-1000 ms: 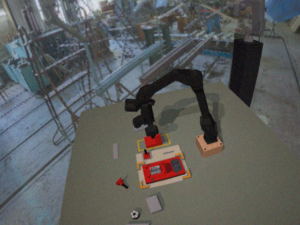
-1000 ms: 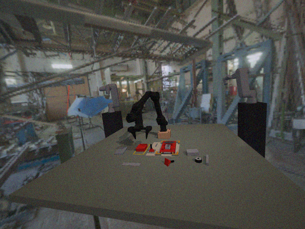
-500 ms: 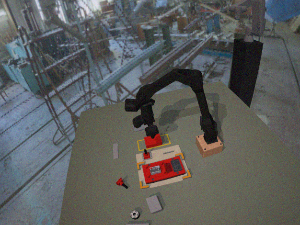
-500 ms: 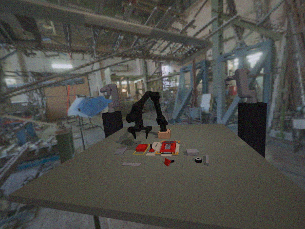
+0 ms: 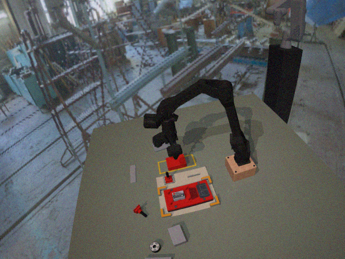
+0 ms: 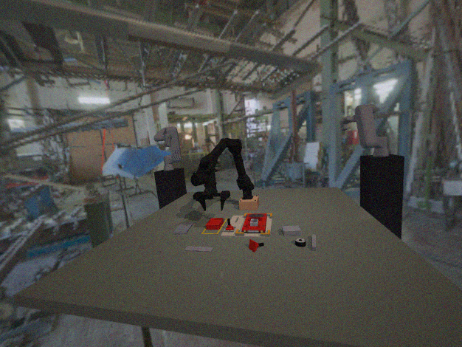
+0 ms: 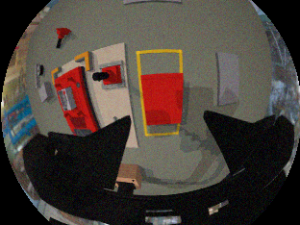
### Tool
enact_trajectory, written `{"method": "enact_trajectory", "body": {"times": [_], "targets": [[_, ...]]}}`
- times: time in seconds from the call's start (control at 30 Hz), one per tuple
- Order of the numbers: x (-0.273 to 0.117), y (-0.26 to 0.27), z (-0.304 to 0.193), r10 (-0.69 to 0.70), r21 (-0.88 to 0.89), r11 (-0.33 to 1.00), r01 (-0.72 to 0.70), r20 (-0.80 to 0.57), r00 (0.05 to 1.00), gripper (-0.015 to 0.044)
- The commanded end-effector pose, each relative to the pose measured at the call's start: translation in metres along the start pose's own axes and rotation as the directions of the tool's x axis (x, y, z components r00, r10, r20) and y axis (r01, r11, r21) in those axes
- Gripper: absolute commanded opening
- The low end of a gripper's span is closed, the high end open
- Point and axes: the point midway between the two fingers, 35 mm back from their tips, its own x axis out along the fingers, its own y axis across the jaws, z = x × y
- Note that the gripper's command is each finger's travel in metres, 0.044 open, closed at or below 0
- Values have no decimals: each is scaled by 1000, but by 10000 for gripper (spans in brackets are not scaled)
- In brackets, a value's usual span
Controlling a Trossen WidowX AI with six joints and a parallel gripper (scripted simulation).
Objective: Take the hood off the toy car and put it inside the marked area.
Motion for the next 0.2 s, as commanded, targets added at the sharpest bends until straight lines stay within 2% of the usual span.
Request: {"method": "enact_trajectory", "body": {"times": [0.0,0.17], "targets": [[-1,0,1,2,0,1000,-2,4,1000,440],[-1,0,1,2,0,1000,-2,4,1000,440]]}}
